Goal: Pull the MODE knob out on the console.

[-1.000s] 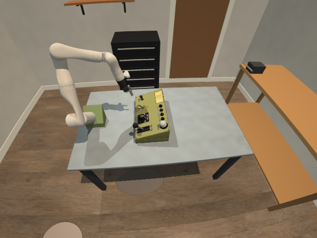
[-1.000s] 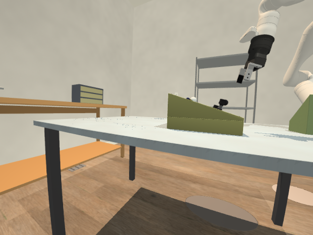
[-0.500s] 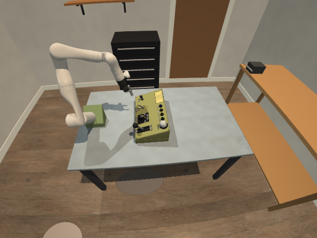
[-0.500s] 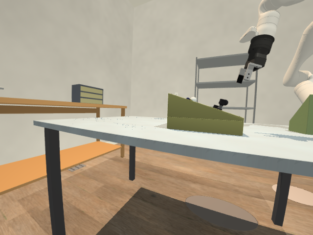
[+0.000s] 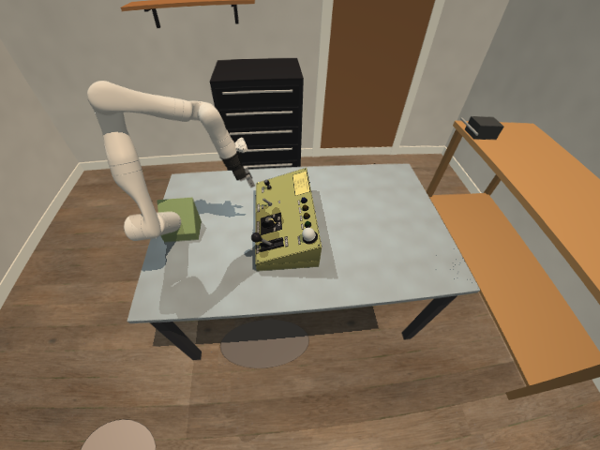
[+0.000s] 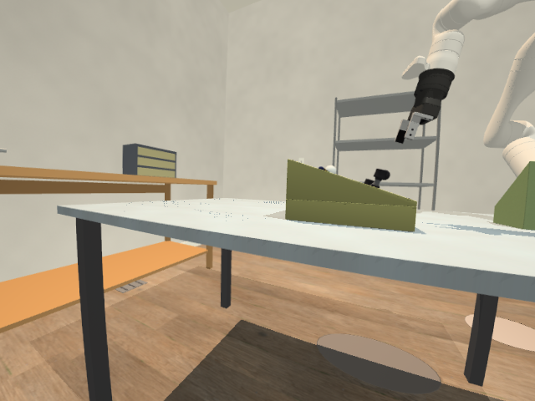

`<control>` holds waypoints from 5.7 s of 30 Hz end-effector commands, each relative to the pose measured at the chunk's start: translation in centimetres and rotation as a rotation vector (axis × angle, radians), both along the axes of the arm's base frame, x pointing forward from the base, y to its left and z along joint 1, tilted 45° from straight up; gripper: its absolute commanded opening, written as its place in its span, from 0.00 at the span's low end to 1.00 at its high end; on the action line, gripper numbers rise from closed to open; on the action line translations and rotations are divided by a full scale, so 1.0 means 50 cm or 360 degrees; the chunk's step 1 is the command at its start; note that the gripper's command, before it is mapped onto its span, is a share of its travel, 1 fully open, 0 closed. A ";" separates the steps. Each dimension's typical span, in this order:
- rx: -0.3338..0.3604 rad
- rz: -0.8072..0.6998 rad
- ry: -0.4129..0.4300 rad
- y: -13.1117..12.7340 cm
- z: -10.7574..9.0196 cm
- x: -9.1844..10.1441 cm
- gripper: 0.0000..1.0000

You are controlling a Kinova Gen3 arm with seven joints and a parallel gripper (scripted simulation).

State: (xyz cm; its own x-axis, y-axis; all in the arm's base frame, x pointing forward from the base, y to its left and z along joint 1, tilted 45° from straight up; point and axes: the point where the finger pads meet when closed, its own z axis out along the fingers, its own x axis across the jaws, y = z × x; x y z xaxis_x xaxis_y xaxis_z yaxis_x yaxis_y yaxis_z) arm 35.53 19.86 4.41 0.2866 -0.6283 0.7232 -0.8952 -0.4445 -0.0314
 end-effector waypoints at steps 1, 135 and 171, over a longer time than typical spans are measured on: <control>0.0036 0.0016 -0.0014 -0.070 0.106 0.022 1.00; 0.0029 -0.0014 0.0042 -0.280 0.250 -0.004 1.00; 0.0029 -0.0014 0.0042 -0.280 0.250 -0.004 1.00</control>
